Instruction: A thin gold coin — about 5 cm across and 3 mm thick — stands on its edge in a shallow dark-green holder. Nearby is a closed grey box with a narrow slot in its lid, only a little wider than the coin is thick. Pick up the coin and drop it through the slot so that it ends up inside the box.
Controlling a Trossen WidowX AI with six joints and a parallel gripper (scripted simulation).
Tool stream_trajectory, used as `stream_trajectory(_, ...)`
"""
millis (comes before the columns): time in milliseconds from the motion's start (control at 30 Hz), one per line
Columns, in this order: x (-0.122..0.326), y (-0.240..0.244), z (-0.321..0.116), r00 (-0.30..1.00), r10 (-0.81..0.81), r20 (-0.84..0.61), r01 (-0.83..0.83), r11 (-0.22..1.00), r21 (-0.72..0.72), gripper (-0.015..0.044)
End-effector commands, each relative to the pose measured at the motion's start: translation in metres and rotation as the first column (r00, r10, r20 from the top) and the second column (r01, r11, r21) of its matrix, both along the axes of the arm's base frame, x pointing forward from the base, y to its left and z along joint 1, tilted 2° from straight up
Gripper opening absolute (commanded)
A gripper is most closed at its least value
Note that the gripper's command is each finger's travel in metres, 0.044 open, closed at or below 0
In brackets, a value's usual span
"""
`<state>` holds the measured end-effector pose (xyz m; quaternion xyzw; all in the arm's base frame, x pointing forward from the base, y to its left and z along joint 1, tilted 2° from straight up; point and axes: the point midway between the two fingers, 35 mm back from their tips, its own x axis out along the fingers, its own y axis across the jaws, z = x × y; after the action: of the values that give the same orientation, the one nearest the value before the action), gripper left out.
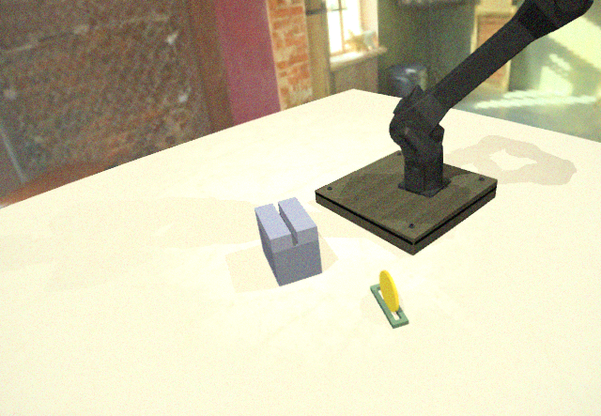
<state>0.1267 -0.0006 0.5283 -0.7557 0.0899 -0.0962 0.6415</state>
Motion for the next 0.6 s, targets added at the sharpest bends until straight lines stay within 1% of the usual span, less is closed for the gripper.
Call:
stream_trajectory(0,0.027,-0.036,-0.033,0.995,0.079,-0.066,-0.057,0.956,0.287,0.0161)
stream_trajectory(167,0.076,-0.052,-0.091,0.96,0.196,-0.203,-0.043,0.813,0.581,0.0161)
stream_trajectory(300,0.113,-0.044,-0.146,0.894,0.285,-0.345,0.057,0.692,0.72,0.0161)
stream_trajectory(433,0.139,-0.019,-0.205,0.786,0.359,-0.503,0.209,0.611,0.763,0.0161)
stream_trajectory(567,0.15,0.016,-0.266,0.635,0.398,-0.662,0.373,0.593,0.714,0.0161)
